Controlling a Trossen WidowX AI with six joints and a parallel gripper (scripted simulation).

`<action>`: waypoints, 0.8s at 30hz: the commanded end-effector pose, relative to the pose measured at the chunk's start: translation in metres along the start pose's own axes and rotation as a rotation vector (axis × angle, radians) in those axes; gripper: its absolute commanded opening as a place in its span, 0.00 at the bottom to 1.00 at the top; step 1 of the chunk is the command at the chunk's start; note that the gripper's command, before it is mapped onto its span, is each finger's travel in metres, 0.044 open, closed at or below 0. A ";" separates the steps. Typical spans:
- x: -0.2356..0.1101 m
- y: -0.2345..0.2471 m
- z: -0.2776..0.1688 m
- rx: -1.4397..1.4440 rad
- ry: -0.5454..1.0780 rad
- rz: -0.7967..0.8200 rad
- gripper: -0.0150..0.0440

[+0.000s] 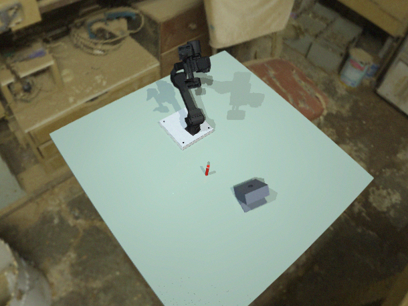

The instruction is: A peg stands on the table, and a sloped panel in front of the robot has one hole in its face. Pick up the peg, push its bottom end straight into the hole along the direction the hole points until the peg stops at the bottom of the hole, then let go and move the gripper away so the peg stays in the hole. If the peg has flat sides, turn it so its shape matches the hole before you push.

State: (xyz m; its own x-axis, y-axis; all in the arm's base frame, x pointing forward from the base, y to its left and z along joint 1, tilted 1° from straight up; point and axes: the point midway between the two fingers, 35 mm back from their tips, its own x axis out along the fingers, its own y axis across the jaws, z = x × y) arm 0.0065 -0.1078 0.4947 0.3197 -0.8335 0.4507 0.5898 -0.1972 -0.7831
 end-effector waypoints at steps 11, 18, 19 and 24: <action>0.020 0.039 0.020 0.005 -0.023 0.126 1.00; 0.033 0.074 0.035 0.014 -0.035 0.245 1.00; 0.035 0.079 0.037 0.016 -0.035 0.263 1.00; 0.042 0.106 0.044 0.026 -0.033 0.352 1.00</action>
State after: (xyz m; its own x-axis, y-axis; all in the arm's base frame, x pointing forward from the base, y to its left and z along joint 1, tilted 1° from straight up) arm 0.1042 -0.1378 0.4564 0.5097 -0.8350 0.2073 0.4725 0.0703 -0.8785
